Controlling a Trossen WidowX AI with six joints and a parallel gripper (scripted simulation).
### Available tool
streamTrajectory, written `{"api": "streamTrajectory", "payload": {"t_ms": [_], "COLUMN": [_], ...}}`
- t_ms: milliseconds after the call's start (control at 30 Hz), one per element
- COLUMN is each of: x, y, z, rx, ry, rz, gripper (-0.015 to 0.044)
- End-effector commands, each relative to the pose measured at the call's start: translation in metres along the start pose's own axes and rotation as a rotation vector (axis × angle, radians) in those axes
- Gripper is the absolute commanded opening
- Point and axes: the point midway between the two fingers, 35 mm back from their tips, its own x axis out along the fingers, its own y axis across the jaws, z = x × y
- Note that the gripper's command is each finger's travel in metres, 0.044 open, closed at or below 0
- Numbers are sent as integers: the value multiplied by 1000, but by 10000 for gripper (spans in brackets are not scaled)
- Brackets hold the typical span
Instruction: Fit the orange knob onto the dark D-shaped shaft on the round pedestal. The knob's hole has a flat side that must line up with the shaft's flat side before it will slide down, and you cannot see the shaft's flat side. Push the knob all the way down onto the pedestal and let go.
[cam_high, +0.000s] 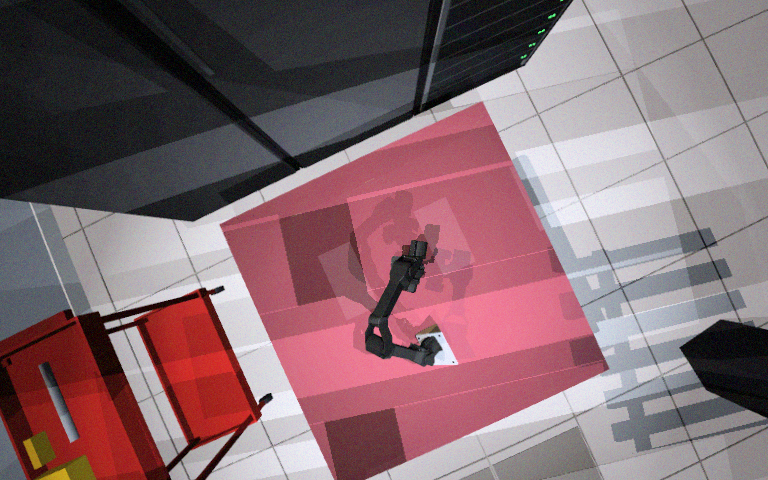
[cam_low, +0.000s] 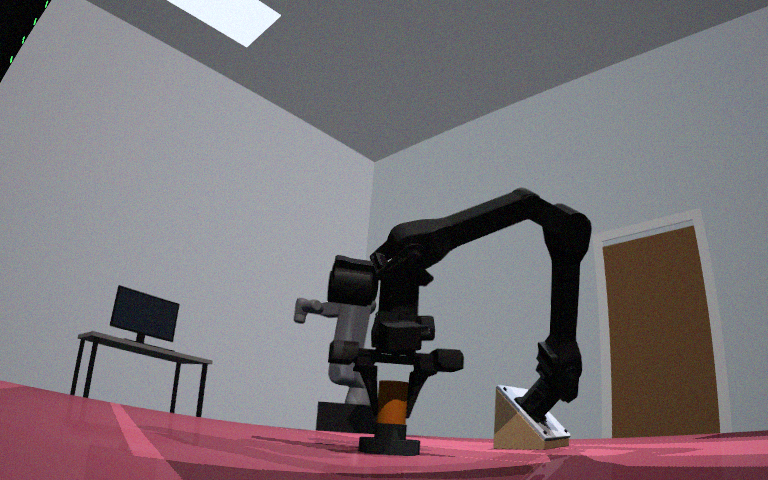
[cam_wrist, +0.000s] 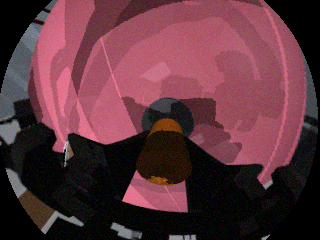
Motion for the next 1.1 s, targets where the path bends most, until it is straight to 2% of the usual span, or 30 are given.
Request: {"api": "streamTrajectory", "payload": {"t_ms": [0, 500, 700, 933, 1067], "x": [-1, -1, -3, -88, -97], "y": [0, 0, 0, -1, -3], "z": [0, 0, 0, -1, 0], "rx": [0, 0, 0, 2, 1], "ry": [-1, -1, -1, 4, 4], "rz": [-1, -1, -1, -2, -1], "gripper": [53, 440, 440, 440, 440]}}
